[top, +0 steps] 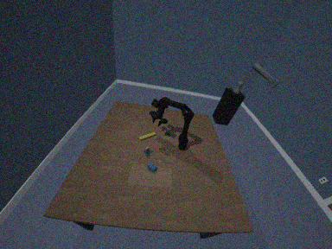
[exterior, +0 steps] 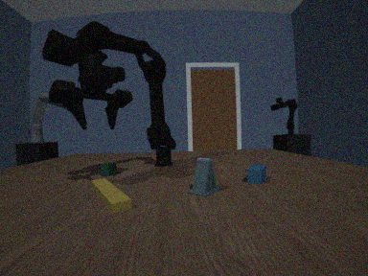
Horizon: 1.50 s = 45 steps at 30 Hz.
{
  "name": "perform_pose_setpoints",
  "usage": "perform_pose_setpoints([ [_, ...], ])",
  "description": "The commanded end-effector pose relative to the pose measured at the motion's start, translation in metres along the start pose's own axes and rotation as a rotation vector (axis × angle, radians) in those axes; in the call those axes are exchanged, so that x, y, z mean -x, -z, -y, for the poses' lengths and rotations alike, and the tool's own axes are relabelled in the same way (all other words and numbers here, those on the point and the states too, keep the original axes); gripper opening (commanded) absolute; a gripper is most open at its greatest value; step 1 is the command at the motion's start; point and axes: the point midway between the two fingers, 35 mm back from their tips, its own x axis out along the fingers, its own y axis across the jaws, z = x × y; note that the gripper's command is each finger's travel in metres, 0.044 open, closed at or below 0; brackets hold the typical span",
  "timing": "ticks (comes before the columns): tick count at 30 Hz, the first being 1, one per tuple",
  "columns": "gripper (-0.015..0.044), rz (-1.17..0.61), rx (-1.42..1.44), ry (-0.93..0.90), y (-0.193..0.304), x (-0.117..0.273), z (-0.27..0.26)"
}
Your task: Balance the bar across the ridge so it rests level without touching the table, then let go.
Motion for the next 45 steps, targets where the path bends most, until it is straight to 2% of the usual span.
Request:
perform_pose_setpoints([
  [1, 0.0315, -0.034, -0.025, -0.011, -0.011, -0.012, 0.007],
  [25, 0.0315, -0.281, -0.222, 0.028, -0.083, -0.084, 0.027],
  [31, 0.0315, -0.283, -0.224, 0.029, -0.083, -0.088, 0.028],
  [39, 0.0315, -0.283, -0.224, 0.029, -0.072, -0.127, 0.027],
  [45, 0.0315, -0.283, -0.224, 0.029, -0.071, -0.129, 0.027],
])
